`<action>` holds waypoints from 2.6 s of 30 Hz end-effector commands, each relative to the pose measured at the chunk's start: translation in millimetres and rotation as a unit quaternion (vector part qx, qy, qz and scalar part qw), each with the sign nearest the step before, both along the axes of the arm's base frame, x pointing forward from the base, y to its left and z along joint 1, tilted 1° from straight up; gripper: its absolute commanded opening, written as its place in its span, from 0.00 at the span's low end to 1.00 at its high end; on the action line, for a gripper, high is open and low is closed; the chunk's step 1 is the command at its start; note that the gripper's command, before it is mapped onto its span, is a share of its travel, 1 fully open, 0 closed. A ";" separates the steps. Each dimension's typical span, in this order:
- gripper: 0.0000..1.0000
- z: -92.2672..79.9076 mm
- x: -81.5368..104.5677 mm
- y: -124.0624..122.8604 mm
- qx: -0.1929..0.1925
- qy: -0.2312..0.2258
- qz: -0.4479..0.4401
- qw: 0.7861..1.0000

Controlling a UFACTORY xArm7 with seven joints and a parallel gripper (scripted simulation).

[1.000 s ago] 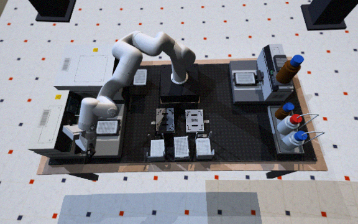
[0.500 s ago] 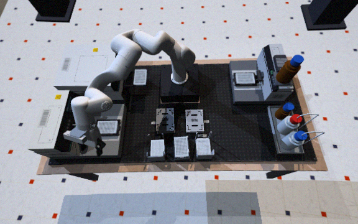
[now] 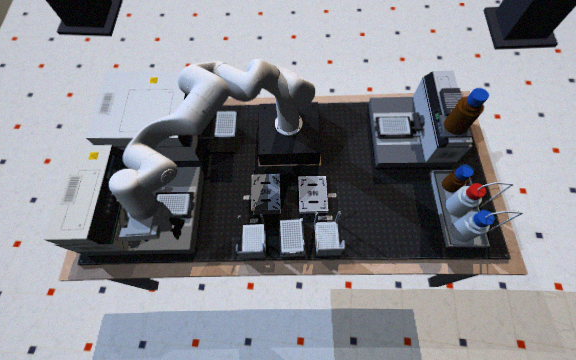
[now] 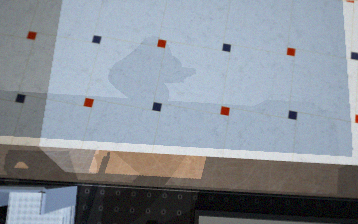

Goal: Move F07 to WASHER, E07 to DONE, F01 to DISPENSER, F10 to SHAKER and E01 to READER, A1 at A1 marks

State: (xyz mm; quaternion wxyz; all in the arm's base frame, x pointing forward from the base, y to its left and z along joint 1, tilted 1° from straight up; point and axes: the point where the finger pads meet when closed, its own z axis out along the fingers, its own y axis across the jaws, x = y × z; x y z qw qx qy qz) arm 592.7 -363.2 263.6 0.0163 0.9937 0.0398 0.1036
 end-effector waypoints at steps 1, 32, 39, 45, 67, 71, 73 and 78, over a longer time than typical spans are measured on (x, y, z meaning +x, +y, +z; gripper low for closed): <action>1.00 0.8 -3.0 8.1 0.003 0.060 0.047 0.997; 1.00 -25.2 -60.2 81.2 -0.005 0.105 0.094 0.990; 1.00 -29.7 -70.1 93.9 -0.005 0.106 0.094 0.990; 1.00 -35.1 -81.9 109.0 -0.005 0.106 0.094 0.990; 1.00 -52.1 -119.5 157.0 -0.005 0.106 0.094 0.990; 1.00 -54.8 -125.5 164.6 -0.005 0.106 0.094 0.990; 1.00 -56.6 -129.4 169.7 -0.005 0.106 0.094 0.990; 1.00 -61.0 -139.4 182.3 -0.005 0.106 0.094 0.990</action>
